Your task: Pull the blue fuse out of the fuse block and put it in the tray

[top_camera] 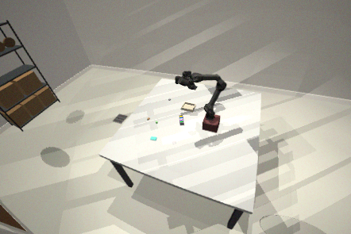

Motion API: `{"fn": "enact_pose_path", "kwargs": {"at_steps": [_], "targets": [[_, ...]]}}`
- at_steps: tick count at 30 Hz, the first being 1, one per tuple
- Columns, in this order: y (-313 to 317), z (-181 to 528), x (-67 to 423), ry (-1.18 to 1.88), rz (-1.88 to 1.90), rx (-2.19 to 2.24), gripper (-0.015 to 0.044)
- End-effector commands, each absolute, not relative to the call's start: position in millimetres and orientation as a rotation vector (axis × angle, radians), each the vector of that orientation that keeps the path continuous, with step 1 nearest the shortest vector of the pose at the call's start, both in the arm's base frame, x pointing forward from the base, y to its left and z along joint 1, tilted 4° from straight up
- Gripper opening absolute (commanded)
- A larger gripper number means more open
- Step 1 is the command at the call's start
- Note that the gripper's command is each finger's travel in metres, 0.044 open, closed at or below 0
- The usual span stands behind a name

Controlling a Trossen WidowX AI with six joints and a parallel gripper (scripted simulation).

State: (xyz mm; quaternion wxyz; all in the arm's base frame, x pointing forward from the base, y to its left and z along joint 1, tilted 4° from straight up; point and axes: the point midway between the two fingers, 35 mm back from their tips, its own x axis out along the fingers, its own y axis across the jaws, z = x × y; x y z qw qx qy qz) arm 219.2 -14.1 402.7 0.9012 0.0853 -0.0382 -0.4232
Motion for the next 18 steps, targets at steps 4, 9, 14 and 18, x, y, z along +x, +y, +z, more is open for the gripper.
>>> {"fn": "enact_pose_path", "kwargs": {"at_steps": [4, 9, 14, 18], "targets": [[-6.8, 380.7, 235.3, 0.048, -0.85, 0.094, 0.0063], [10.9, 309.5, 274.2, 0.415, -0.727, -0.133, 0.0063], [20.7, 235.9, 298.6, 0.72, -0.574, -0.231, 0.0063], [25.3, 179.2, 306.7, 0.961, -0.411, -0.332, 0.0063]]}}
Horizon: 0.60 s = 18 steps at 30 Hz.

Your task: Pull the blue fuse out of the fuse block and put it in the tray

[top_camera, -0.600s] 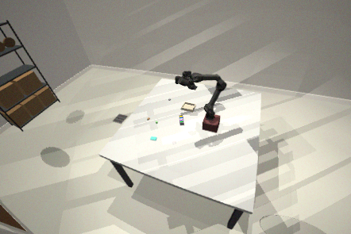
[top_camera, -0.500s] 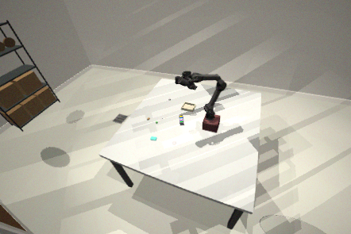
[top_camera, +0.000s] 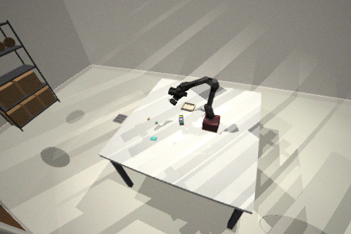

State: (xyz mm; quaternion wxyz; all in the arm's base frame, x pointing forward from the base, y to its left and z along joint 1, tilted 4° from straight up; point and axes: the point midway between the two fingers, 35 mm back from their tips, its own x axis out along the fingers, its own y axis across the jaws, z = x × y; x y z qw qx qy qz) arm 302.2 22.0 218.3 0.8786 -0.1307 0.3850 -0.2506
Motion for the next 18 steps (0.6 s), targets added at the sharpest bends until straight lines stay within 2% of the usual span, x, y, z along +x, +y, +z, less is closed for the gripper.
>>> {"fn": "enact_pose_path", "kwargs": {"at_steps": [1, 10, 18], "targets": [[26.2, 165.4, 307.3, 1.017, -0.365, -0.351, 0.0063], [36.8, 39.8, 286.0, 1.461, 0.261, -0.409, 0.0063], [32.1, 33.1, 287.4, 1.478, 0.313, -0.401, 0.0063]]}}
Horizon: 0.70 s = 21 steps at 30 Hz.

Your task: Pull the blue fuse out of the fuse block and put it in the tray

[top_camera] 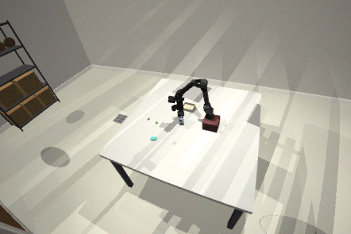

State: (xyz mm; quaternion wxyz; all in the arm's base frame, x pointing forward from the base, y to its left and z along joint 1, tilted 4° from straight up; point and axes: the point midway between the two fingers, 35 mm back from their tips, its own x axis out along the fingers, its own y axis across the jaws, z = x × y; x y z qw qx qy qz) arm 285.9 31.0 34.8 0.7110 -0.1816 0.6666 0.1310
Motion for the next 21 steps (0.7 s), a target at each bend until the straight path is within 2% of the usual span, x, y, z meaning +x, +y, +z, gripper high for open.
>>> {"fn": "enact_pose_path", "kwargs": {"at_steps": [1, 21], "targets": [[32.1, 32.8, 287.4, 1.478, 0.313, -0.401, 0.0063], [30.4, 14.4, 289.9, 1.478, 0.313, -0.401, 0.0063]]}}
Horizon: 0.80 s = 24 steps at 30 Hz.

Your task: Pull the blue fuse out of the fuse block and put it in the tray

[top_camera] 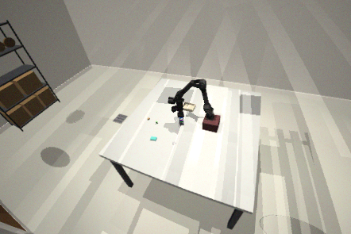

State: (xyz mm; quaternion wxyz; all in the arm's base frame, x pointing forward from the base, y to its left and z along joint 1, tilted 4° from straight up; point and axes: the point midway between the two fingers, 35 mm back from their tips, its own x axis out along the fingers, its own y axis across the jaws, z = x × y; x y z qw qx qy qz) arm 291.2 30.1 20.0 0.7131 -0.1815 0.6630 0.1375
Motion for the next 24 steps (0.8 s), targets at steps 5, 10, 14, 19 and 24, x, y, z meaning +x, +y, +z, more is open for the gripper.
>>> {"fn": "enact_pose_path", "kwargs": {"at_steps": [5, 10, 14, 19, 24], "targets": [[29.9, 9.6, 290.3, 1.478, 0.312, -0.401, 0.0063], [29.5, 4.7, 290.5, 1.478, 0.312, -0.401, 0.0063], [29.3, 2.3, 290.5, 1.478, 0.312, -0.401, 0.0063], [29.3, 2.3, 290.5, 1.478, 0.312, -0.401, 0.0063], [29.3, 2.3, 290.5, 1.478, 0.312, -0.401, 0.0063]]}}
